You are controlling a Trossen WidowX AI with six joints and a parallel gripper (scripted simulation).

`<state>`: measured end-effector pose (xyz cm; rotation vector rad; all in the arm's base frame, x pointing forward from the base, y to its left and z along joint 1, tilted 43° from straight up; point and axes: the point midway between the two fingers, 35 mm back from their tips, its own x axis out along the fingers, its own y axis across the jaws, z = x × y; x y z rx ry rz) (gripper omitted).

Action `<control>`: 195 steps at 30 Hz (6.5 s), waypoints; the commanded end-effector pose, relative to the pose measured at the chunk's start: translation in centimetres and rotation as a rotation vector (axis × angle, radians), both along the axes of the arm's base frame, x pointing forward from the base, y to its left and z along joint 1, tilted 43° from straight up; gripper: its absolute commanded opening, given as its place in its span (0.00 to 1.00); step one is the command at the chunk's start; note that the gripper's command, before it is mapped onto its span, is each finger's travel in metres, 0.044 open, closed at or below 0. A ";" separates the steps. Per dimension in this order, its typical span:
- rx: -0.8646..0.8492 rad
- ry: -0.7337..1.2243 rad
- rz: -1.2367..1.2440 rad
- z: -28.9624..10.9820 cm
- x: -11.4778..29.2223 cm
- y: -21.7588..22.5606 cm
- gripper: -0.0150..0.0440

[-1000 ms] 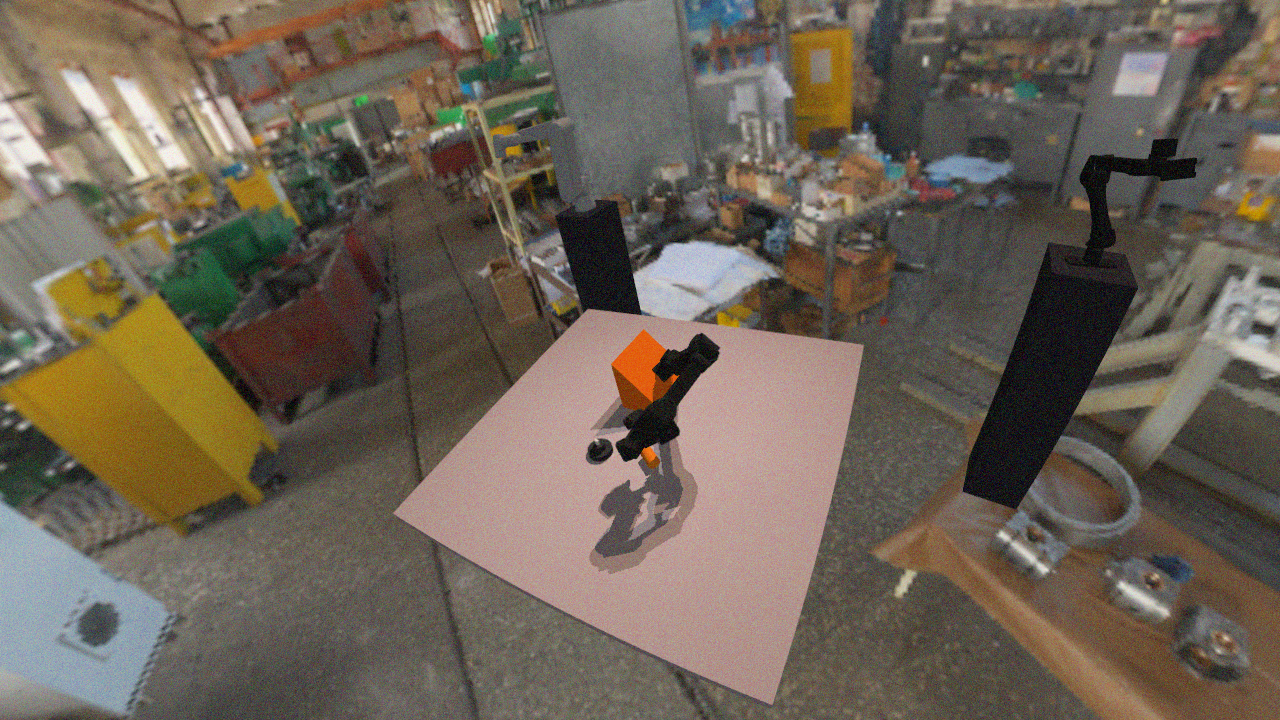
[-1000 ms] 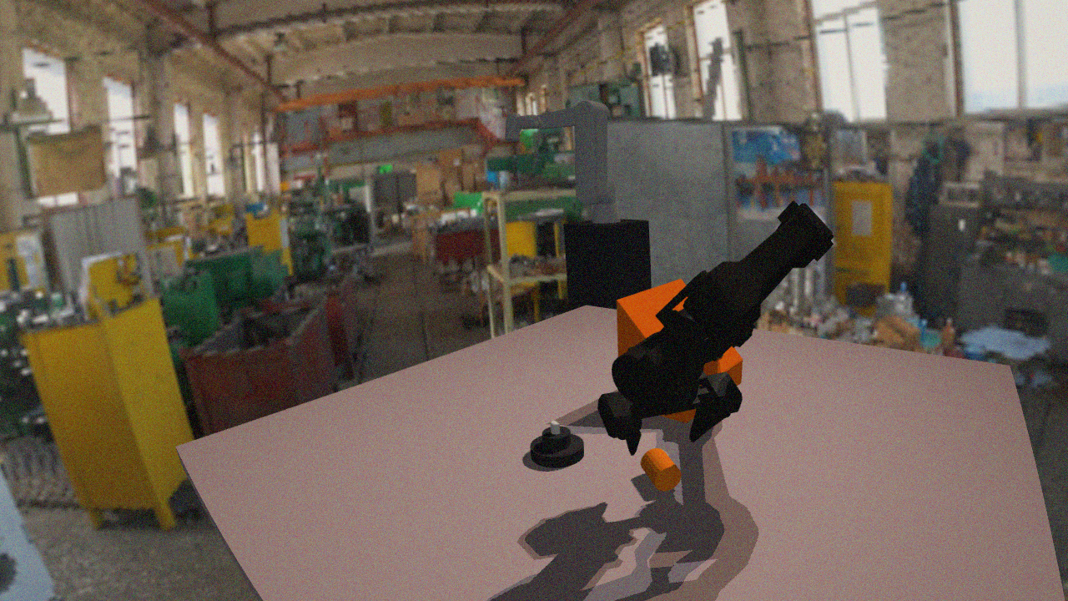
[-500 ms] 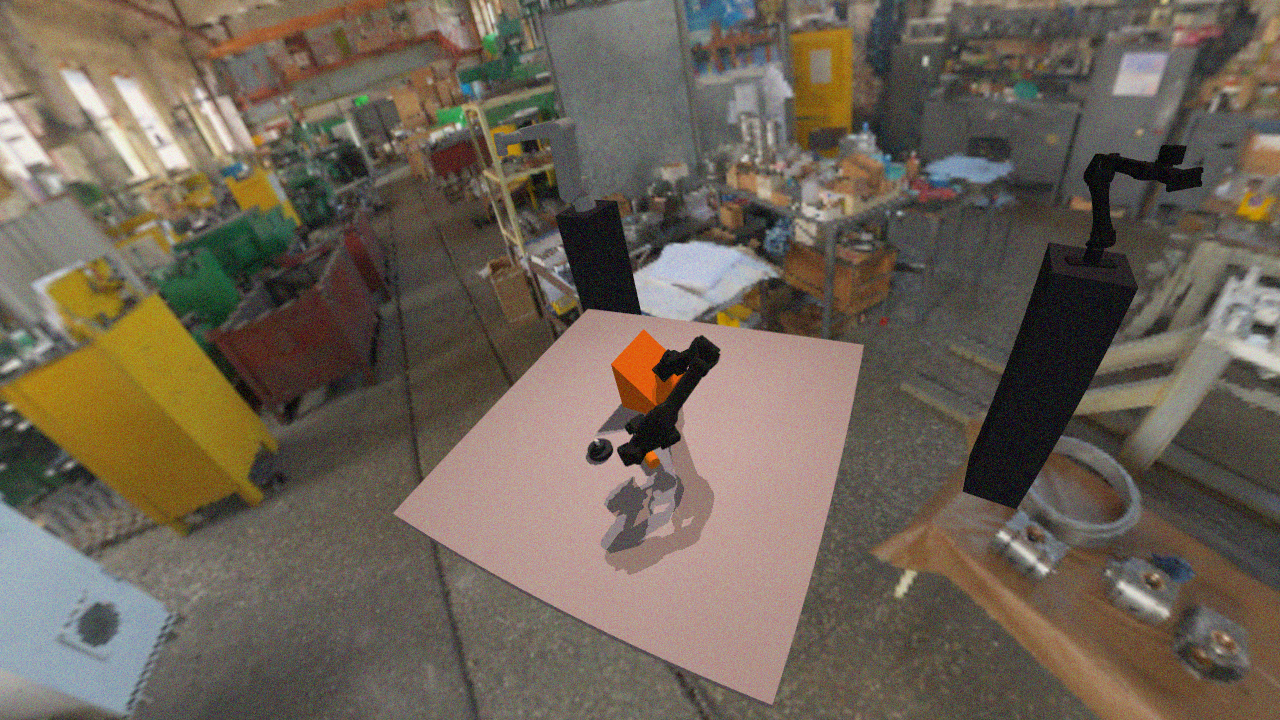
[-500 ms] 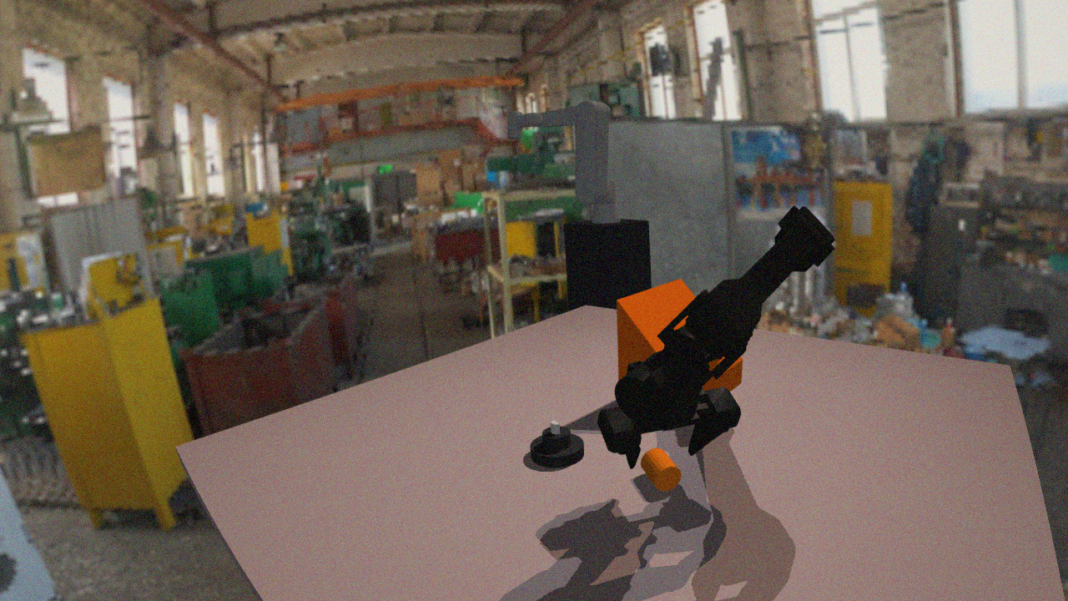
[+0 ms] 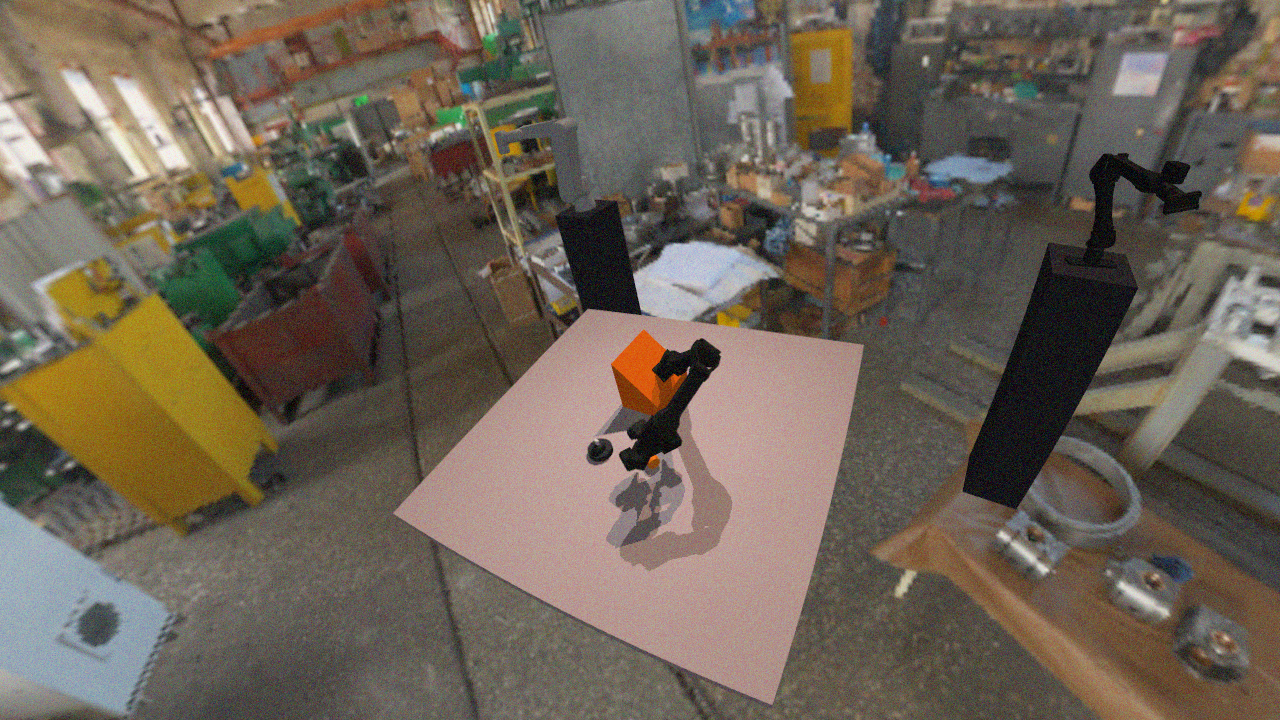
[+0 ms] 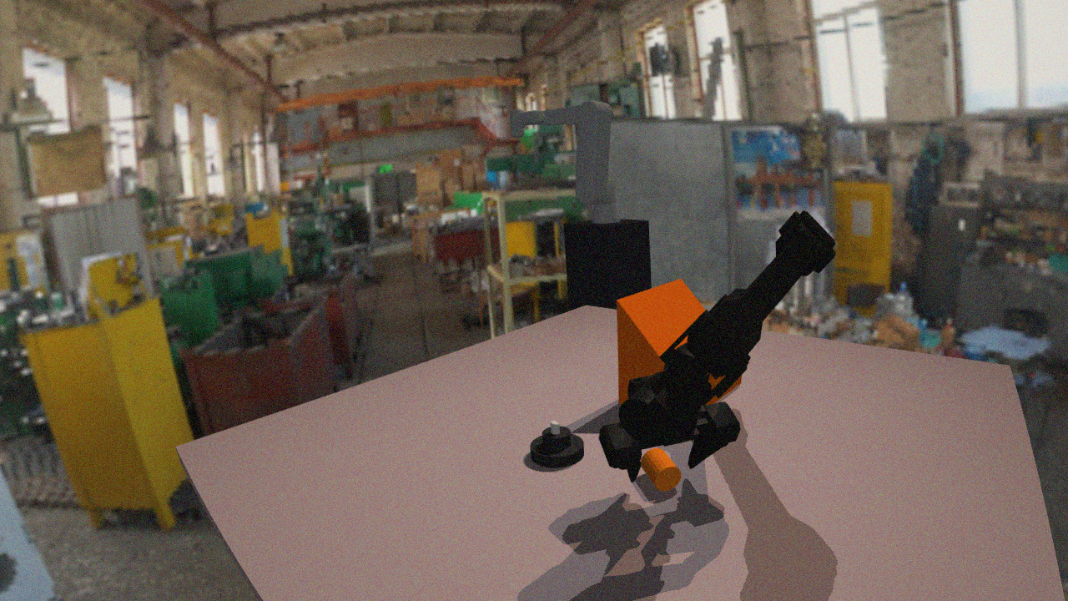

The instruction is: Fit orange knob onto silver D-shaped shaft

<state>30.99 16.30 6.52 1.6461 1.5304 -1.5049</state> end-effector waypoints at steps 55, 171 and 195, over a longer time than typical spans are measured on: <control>0.329 -0.102 -0.131 -0.7 -1.0 -2.1 0.56; 0.997 -0.328 -0.399 -4.1 -3.4 -5.9 0.69; 0.997 -0.328 -0.399 -4.1 -3.4 -5.9 1.00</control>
